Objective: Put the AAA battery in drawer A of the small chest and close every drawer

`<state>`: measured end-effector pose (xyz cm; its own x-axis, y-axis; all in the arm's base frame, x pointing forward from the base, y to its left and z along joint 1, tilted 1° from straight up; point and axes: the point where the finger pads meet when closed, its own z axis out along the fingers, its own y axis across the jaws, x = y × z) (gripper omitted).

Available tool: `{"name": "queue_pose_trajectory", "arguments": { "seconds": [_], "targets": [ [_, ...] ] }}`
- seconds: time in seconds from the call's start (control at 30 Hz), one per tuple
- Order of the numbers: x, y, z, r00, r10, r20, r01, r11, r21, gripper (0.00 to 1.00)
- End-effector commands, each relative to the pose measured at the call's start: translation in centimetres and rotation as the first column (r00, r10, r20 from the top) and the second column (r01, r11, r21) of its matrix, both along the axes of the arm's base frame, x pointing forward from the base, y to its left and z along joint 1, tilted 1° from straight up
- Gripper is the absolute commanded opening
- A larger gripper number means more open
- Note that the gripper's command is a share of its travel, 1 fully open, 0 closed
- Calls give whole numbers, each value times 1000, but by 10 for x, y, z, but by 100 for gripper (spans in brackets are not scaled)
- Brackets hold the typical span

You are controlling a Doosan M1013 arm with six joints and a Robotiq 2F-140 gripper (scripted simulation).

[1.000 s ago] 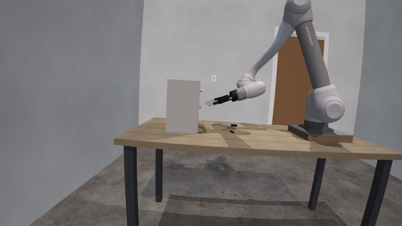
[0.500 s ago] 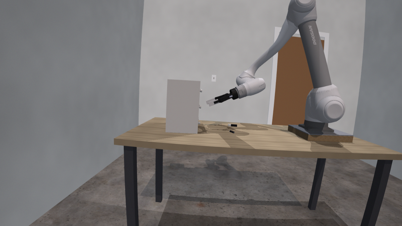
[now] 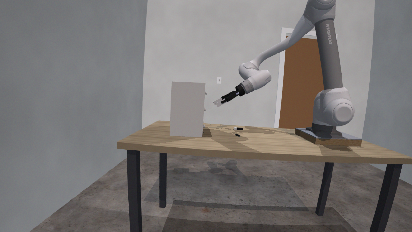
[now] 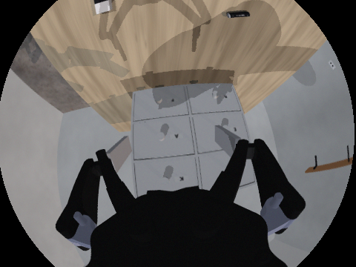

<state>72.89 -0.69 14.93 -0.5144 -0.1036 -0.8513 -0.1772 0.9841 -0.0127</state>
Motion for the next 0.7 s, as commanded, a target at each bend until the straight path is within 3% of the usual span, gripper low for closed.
{"name": "queue_pose_trajectory", "arguments": {
  "seconds": [0.0, 0.67],
  "targets": [
    [-4, 1, 3, 999, 9, -52, -9, 1000, 0, 100],
    [-17, -2, 17, 978, 3, -211, -10, 1000, -30, 100]
  ]
}}
